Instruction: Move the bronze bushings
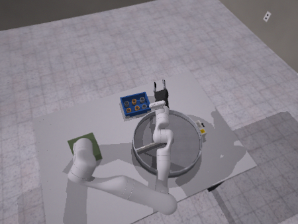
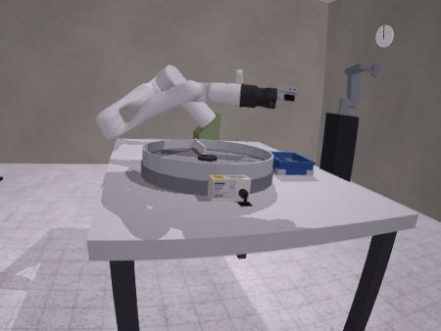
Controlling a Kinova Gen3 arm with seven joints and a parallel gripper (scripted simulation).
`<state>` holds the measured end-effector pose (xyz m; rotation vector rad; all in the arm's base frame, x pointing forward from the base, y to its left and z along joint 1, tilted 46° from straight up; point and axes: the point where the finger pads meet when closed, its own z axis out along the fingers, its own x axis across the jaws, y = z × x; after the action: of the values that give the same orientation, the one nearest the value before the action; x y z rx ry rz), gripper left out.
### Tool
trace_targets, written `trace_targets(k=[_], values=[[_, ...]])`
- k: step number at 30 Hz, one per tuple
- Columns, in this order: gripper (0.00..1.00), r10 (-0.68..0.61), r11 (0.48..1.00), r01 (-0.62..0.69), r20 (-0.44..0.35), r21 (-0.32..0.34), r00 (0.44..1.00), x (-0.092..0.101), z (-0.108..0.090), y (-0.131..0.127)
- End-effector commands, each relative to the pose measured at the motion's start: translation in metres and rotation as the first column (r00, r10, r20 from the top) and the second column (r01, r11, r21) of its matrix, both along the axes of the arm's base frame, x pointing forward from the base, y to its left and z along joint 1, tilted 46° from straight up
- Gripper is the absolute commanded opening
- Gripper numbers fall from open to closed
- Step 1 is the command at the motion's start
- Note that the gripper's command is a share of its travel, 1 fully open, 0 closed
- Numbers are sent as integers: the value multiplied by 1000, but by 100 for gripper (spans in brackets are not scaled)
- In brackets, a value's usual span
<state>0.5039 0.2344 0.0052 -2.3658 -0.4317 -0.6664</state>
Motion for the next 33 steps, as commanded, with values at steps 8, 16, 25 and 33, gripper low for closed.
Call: trace_targets(k=[8,16,25,33], values=[[100,-40,976,19,-89,-218,995,-14,-26,-26],[100,-160,858,58,-159,-510,974,-35,-36,-85],[100,-292,658,86,-149,-748,945,-64,-10,-150],[100,-407,390,101,-73,-915,910,-103,53,-214]])
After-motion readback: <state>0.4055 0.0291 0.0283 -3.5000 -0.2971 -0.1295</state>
